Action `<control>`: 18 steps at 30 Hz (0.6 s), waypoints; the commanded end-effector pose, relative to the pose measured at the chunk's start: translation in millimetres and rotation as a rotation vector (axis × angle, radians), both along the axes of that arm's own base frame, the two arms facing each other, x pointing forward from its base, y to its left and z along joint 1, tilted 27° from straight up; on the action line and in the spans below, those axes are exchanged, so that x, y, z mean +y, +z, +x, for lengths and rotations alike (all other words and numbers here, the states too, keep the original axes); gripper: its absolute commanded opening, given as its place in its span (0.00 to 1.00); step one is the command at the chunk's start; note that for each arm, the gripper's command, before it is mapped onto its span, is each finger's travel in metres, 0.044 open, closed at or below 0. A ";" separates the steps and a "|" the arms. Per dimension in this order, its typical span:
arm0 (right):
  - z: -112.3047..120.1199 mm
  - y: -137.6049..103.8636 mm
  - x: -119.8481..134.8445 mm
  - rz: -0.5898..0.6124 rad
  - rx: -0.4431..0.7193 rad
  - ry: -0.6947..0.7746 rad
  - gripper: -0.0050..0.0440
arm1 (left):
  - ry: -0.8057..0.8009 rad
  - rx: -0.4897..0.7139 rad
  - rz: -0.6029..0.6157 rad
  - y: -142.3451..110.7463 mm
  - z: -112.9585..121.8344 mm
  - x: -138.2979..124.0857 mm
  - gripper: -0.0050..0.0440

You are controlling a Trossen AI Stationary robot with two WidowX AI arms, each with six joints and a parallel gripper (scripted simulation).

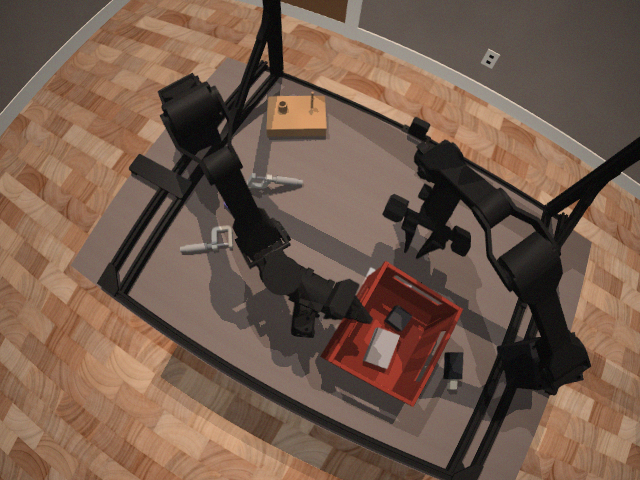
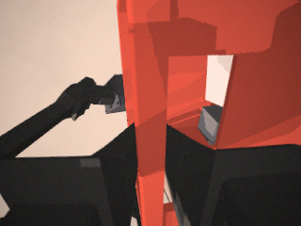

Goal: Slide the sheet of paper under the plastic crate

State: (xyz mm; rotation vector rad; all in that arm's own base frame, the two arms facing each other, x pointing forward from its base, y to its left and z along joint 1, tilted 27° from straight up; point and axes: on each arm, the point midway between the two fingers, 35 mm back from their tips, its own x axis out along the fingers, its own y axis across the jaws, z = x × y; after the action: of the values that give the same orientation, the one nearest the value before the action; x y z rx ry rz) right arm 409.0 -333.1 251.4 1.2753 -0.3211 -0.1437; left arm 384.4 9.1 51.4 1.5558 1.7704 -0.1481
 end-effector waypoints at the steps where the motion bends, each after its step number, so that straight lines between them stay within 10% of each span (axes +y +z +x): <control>1: -2.2 20.1 5.4 -0.025 -0.037 0.013 0.10 | -0.027 0.046 0.076 -7.7 -8.4 -31.3 0.52; 11: -2.2 20.1 5.4 -0.025 -0.037 0.013 0.10 | -0.028 0.046 0.079 -7.8 -8.7 -32.2 0.91; 18: -2.2 20.1 5.4 -0.025 -0.037 0.013 0.10 | -0.028 0.046 0.079 -7.8 -8.7 -32.2 0.92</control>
State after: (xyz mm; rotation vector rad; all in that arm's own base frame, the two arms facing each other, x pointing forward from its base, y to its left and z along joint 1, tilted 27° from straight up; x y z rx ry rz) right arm 409.0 -333.1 251.5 1.2753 -0.3211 -0.1437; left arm 375.9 -23.2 44.7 1.6442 1.8082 -0.1355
